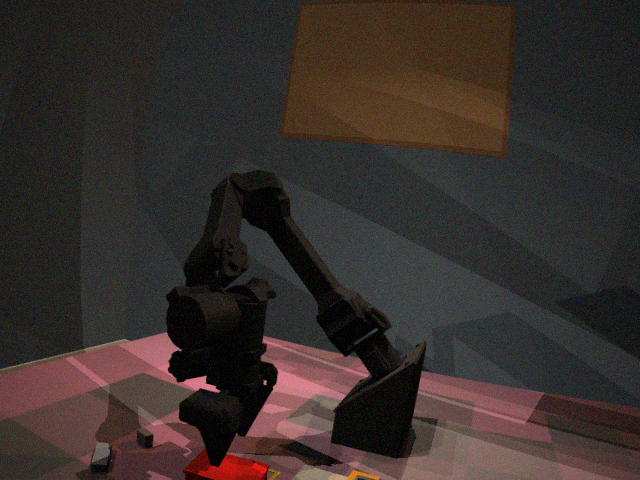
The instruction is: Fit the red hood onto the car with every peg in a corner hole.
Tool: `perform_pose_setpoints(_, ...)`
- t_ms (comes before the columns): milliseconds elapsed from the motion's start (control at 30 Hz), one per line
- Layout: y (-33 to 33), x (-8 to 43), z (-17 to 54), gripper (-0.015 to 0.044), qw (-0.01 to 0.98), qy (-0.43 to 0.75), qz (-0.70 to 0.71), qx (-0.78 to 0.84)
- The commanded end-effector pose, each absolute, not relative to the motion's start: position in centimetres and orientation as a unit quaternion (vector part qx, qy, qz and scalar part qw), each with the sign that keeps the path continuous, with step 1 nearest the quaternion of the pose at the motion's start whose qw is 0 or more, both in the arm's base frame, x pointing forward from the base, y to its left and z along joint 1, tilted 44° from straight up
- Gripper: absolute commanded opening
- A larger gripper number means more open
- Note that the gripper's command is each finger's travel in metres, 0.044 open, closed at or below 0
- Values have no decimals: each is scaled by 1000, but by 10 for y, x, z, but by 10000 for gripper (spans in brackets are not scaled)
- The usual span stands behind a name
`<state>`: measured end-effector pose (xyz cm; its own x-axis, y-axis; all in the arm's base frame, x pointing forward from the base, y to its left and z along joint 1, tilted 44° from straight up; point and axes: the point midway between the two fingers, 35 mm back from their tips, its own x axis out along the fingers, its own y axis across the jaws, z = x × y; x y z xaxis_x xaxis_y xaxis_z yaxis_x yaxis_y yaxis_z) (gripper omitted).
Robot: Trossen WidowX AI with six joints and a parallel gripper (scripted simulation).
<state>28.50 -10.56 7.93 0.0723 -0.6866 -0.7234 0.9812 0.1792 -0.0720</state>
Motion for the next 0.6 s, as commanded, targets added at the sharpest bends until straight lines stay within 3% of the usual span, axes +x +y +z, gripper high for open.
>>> perform_pose_setpoints(0,-108,284,77,440,695,326,-599,226)
perform_pose_setpoints(567,-117,284,69,440,696,325,-600,226)
